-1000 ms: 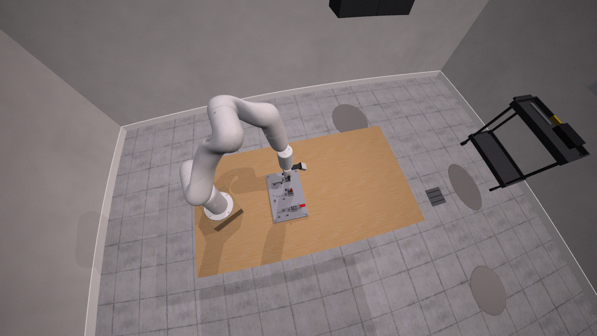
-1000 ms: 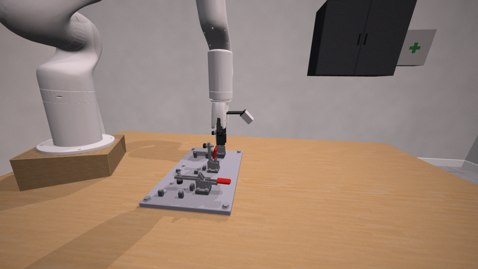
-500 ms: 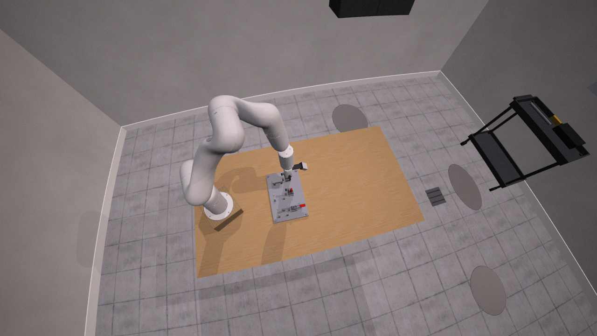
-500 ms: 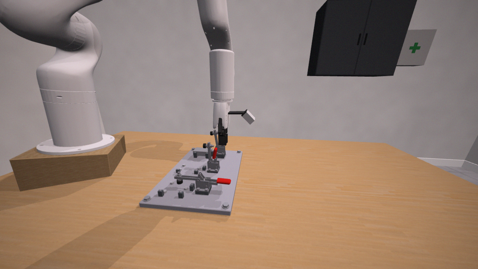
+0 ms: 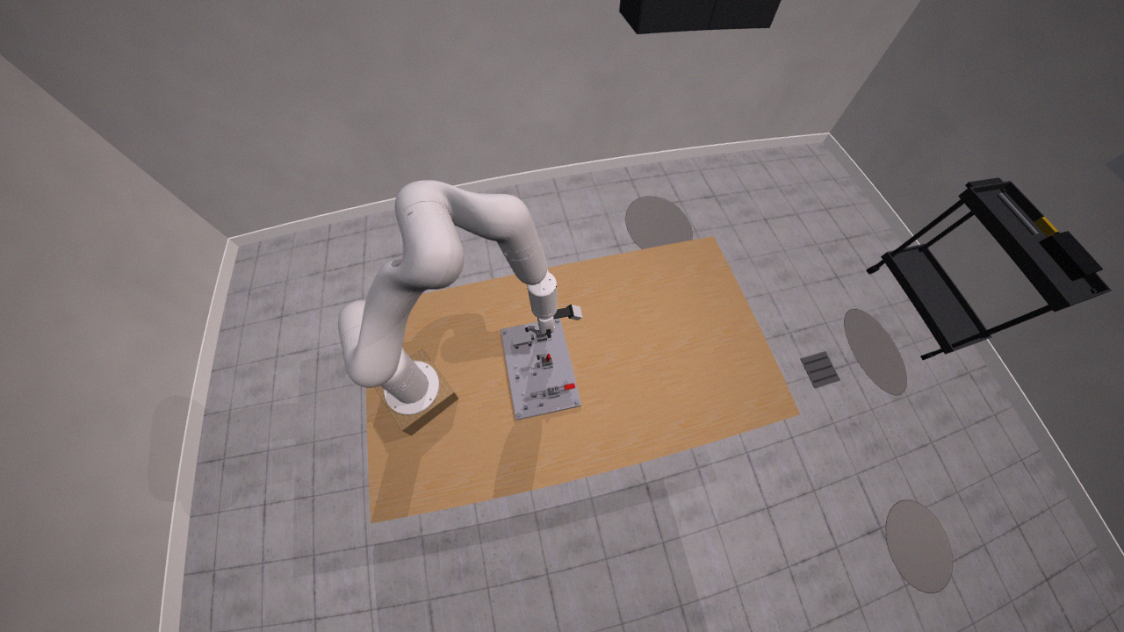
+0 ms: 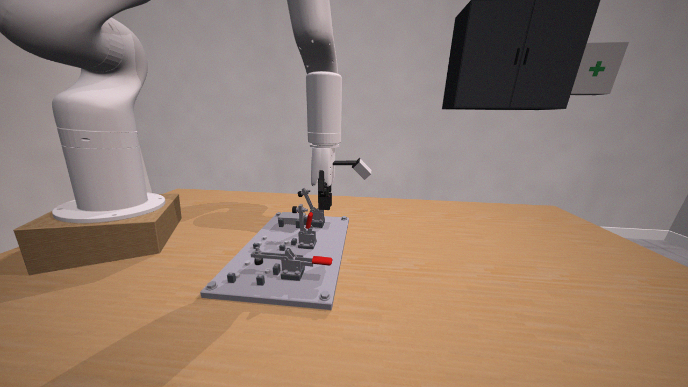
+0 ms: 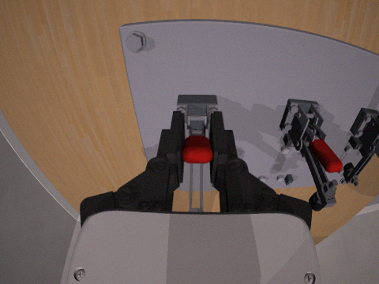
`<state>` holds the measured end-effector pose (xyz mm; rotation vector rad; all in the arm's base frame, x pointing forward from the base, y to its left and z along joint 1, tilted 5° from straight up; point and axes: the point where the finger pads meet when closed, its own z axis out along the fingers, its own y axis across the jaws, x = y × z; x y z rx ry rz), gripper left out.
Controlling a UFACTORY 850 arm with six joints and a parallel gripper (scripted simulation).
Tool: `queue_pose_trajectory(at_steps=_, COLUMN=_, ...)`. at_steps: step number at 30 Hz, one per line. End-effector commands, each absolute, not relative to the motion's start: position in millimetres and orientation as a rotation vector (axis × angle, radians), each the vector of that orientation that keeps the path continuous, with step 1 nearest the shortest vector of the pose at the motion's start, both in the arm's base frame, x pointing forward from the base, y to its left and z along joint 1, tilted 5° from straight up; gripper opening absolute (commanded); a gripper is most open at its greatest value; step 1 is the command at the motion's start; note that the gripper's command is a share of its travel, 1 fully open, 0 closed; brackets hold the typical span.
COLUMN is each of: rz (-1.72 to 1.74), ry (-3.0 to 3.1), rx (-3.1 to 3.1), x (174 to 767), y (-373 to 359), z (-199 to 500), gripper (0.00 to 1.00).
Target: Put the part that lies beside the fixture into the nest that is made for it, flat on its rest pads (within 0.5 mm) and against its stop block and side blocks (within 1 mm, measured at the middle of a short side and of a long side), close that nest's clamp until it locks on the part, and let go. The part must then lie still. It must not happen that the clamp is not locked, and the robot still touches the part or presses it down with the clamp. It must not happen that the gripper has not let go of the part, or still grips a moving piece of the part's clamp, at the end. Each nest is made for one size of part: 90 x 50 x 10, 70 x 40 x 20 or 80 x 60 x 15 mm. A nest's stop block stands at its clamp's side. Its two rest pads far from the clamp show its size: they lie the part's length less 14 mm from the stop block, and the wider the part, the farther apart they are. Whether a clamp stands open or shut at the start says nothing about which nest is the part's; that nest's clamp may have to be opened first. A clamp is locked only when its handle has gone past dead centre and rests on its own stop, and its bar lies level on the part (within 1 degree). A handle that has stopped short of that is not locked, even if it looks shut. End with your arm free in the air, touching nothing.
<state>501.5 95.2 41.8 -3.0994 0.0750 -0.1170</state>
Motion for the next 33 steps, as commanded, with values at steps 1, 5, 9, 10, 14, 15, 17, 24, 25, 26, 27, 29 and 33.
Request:
queue_pose_trajectory(at_steps=1, rz=-0.12, ry=0.075, rx=-3.099, x=506.5, y=95.2, z=41.5, gripper=0.0)
queue_pose_trajectory(at_steps=5, rz=-0.12, ry=0.075, rx=-3.099, x=510.8, y=95.1, z=40.0, gripper=0.0)
queue_pose_trajectory(at_steps=9, rz=-0.12, ry=0.075, rx=-3.099, x=512.9, y=95.0, z=39.2, gripper=0.0)
queue_pose_trajectory(at_steps=10, rz=-0.12, ry=0.075, rx=-3.099, x=514.0, y=95.0, z=38.6, gripper=0.0)
queue_pose_trajectory(at_steps=14, rz=-0.12, ry=0.075, rx=-3.099, x=518.2, y=94.9, z=36.4, gripper=0.0)
queue_pose_trajectory(at_steps=15, rz=-0.12, ry=0.075, rx=-3.099, x=519.2, y=94.9, z=35.7, gripper=0.0)
queue_pose_trajectory(at_steps=17, rz=-0.12, ry=0.075, rx=-3.099, x=521.2, y=94.9, z=34.2, gripper=0.0)
queue_pose_trajectory(at_steps=24, rz=-0.12, ry=0.075, rx=-3.099, x=526.6, y=94.8, z=29.6, gripper=0.0)
queue_pose_trajectory(at_steps=25, rz=-0.12, ry=0.075, rx=-3.099, x=526.6, y=94.8, z=29.6, gripper=0.0)
queue_pose_trajectory(at_steps=26, rz=-0.12, ry=0.075, rx=-3.099, x=527.4, y=94.8, z=28.8, gripper=0.0)
queue_pose_trajectory(at_steps=27, rz=-0.12, ry=0.075, rx=-3.099, x=528.1, y=94.8, z=28.0, gripper=0.0)
queue_pose_trajectory(at_steps=29, rz=-0.12, ry=0.075, rx=-3.099, x=529.6, y=94.8, z=26.5, gripper=0.0)
queue_pose_trajectory(at_steps=33, rz=-0.12, ry=0.075, rx=-3.099, x=531.8, y=94.8, z=23.5, gripper=0.0)
